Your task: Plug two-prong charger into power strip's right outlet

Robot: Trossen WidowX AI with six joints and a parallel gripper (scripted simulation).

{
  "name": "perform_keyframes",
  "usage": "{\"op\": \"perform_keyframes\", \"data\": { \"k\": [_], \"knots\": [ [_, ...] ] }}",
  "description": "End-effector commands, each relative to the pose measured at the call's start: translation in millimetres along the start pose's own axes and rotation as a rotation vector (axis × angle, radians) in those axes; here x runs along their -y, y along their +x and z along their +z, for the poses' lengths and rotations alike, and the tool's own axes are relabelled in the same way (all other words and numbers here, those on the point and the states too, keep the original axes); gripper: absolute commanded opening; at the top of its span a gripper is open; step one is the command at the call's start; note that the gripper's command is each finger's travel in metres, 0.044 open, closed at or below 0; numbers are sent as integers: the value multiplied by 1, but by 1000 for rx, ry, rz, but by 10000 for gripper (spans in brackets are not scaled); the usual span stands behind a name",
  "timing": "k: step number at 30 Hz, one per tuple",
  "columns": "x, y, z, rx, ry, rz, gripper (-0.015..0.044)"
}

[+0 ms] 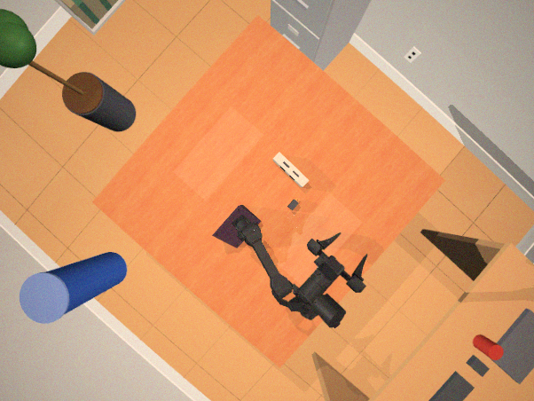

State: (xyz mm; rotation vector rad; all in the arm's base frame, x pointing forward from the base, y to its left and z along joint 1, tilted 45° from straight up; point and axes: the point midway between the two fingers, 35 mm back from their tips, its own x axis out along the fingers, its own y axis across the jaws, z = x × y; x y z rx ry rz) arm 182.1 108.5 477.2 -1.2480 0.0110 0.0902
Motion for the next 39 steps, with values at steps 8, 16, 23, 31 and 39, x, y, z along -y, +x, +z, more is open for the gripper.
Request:
{"op": "perform_keyframes", "data": {
  "k": [8,16,23,31,39],
  "knots": [
    [-37,27,3,-65,-72,65,440],
    [-70,51,-6,-170,-63,112,440],
    [-98,72,-21,-271,-47,155,440],
    [-129,92,-44,-394,-16,201,440],
    [-157,109,-74,-525,26,243,440]
  ]
}}
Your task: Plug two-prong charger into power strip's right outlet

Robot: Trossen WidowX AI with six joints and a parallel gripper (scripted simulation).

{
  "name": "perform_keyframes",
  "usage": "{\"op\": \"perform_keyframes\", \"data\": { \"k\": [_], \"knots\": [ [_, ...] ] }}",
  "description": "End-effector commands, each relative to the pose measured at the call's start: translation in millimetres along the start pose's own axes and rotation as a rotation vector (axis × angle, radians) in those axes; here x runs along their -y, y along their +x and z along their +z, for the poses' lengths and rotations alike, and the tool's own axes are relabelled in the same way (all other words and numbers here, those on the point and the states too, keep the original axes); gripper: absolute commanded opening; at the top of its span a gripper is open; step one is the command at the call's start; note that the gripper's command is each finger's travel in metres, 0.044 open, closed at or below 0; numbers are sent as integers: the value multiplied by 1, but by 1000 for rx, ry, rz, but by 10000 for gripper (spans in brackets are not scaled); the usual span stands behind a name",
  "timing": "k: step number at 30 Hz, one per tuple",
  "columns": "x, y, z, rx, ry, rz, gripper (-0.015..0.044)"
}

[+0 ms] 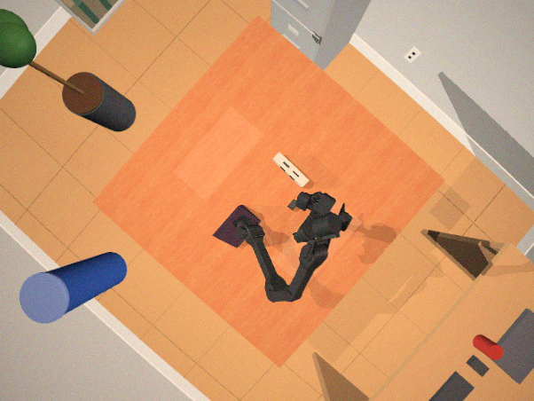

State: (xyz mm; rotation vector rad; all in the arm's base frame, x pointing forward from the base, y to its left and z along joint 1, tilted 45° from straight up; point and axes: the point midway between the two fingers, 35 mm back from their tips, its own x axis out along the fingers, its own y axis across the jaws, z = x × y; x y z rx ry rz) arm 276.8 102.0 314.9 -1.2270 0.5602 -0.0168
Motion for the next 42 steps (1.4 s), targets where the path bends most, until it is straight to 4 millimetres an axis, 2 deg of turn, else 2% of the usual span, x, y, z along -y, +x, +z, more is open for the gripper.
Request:
{"op": "perform_keyframes", "data": {
  "k": [1,12,22,32,42],
  "knots": [
    [-14,17,-10,-67,18,31,440],
    [-50,59,-49,-273,88,105,440],
    [-82,88,-93,-476,164,163,440],
    [-111,104,-141,-686,248,209,440],
    [-142,108,-190,-908,338,246,440]
  ]
}}
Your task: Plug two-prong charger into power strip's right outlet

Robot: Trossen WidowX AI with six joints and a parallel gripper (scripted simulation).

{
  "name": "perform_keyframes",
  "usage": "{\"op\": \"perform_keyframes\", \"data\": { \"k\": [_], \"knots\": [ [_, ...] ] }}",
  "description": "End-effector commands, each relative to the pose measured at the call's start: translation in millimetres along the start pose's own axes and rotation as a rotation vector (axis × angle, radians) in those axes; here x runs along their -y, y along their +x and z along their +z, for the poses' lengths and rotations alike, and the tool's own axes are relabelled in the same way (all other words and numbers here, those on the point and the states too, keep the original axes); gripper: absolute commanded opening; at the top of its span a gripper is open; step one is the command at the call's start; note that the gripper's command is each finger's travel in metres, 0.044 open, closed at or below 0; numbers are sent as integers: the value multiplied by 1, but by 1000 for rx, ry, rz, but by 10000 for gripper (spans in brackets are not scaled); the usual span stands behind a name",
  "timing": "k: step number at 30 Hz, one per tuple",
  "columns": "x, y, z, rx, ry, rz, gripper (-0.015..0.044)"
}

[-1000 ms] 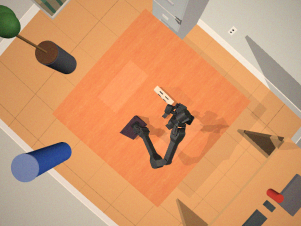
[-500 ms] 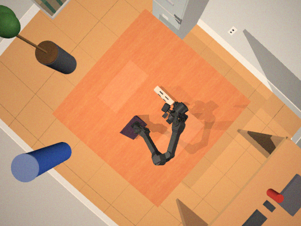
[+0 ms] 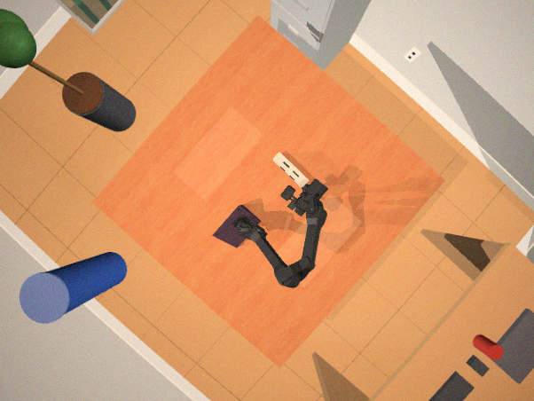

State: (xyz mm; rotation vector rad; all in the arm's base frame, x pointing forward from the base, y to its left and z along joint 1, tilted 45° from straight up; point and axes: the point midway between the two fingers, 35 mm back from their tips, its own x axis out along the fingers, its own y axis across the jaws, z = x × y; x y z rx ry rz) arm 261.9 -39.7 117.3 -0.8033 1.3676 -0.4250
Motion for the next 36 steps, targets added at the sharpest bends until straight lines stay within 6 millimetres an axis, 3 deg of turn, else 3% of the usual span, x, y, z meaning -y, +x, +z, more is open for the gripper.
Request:
{"op": "perform_keyframes", "data": {
  "k": [1,36],
  "knots": [
    [-8,17,-15,-88,33,18,440],
    [-11,61,-20,-102,40,21,440]
  ]
}}
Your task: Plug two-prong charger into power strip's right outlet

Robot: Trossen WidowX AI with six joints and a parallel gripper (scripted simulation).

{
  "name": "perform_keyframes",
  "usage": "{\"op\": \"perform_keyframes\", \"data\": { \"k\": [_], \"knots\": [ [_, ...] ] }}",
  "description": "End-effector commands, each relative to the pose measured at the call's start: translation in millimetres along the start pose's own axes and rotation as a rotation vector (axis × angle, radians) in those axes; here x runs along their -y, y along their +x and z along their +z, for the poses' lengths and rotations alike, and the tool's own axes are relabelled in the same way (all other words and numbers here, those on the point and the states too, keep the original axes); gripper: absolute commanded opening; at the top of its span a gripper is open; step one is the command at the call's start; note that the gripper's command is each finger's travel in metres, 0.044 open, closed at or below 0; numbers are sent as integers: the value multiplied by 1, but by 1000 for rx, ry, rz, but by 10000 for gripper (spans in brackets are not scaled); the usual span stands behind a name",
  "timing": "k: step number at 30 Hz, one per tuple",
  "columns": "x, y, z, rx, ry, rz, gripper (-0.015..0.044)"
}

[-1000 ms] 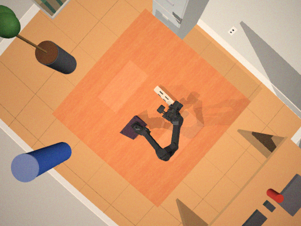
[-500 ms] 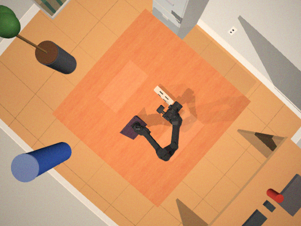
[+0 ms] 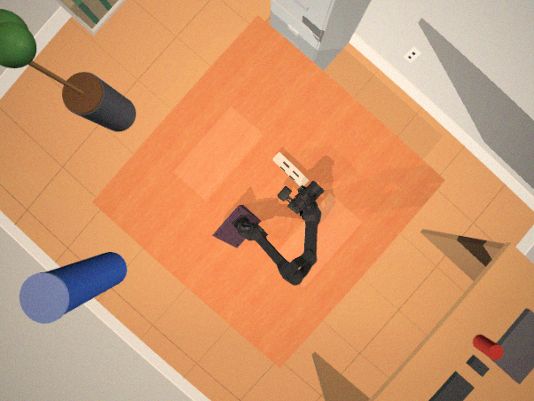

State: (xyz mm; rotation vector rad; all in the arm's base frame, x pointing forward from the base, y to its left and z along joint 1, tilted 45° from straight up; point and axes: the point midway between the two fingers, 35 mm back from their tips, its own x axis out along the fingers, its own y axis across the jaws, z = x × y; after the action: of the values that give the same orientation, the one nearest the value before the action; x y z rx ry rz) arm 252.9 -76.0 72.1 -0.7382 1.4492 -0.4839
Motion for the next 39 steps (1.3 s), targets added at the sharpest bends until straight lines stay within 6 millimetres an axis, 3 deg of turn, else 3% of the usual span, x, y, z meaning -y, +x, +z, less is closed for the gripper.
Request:
{"op": "perform_keyframes", "data": {
  "k": [1,16,28,34,37,39],
  "knots": [
    [-1,8,-1,-5,-7,0,440],
    [0,28,-1,-5,-7,-3,440],
    [1,25,0,-2,0,-2,125],
    [1,25,0,-2,0,-2,85],
    [1,21,0,-2,-1,-1,6],
    [0,16,0,-2,-1,0,0]
  ]
}}
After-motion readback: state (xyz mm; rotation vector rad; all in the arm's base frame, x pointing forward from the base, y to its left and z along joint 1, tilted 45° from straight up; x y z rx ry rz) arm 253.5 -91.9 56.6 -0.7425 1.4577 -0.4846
